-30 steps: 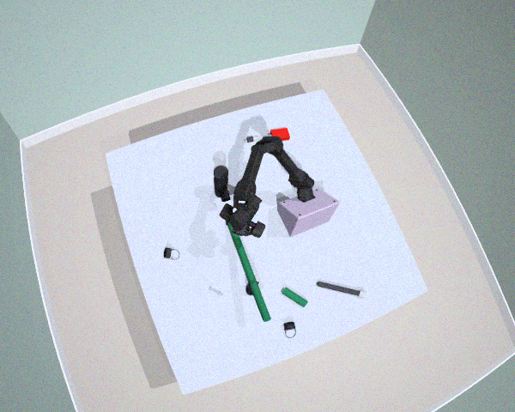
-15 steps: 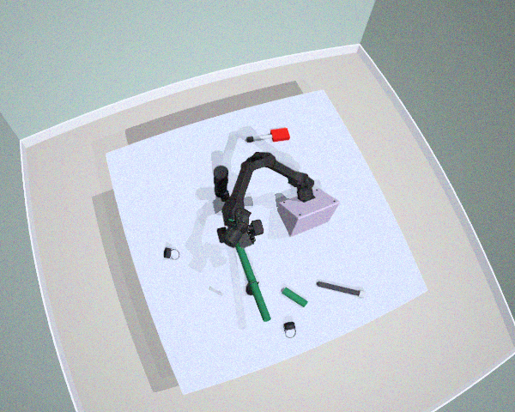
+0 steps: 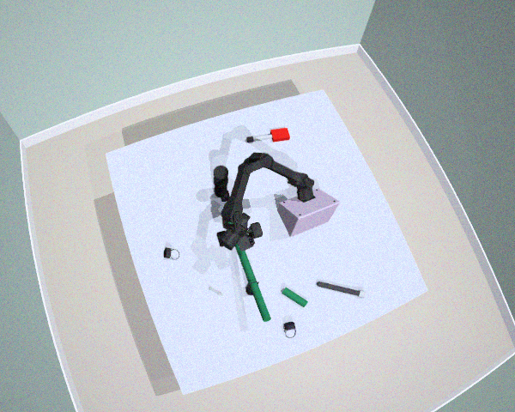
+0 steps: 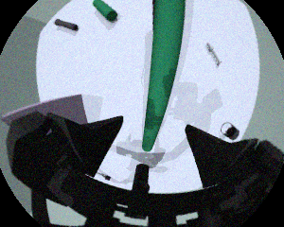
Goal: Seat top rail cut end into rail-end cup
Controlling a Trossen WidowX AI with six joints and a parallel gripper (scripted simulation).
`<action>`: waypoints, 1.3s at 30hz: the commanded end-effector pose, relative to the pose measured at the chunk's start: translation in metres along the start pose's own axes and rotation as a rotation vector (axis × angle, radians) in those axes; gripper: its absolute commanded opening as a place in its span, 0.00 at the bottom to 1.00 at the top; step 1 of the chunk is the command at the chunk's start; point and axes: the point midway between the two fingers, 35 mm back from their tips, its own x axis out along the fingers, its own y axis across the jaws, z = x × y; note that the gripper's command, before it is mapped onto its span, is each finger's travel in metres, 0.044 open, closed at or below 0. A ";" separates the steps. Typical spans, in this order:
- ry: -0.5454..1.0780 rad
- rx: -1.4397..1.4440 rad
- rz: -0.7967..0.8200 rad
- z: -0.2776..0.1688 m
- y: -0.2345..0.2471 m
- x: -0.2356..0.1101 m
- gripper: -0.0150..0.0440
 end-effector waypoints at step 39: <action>0.005 -0.007 -0.010 0.000 -0.001 0.066 1.00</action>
